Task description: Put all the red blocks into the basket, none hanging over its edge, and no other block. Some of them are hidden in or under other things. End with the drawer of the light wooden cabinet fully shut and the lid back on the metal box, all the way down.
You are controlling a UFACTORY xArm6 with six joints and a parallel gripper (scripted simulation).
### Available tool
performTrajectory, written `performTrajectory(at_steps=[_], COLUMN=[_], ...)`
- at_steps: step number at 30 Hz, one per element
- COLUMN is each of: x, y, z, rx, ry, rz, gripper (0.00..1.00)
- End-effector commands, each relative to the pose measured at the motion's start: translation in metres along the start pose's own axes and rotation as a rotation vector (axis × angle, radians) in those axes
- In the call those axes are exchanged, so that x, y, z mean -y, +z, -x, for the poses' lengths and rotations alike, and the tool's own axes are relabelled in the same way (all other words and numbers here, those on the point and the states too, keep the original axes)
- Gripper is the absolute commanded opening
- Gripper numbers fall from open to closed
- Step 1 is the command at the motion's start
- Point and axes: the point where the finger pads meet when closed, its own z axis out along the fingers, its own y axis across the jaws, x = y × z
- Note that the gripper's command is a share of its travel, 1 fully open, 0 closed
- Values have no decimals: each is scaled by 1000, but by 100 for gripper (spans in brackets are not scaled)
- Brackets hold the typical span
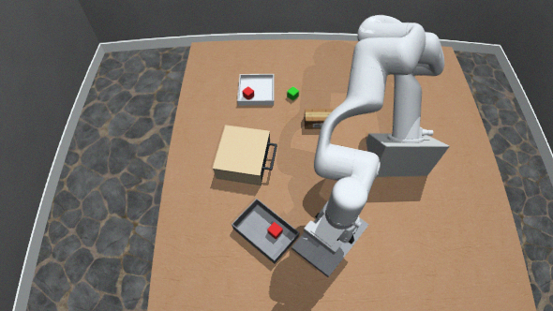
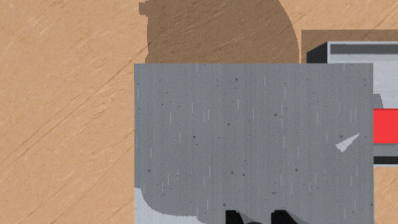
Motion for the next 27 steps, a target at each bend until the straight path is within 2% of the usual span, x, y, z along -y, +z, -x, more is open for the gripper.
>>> performTrajectory(at_steps=[1, 27], x=[0, 0], y=[-3, 7], z=[-1, -1], rx=[-5, -5], ry=[0, 0], rz=[-1, -2], gripper=[0, 0])
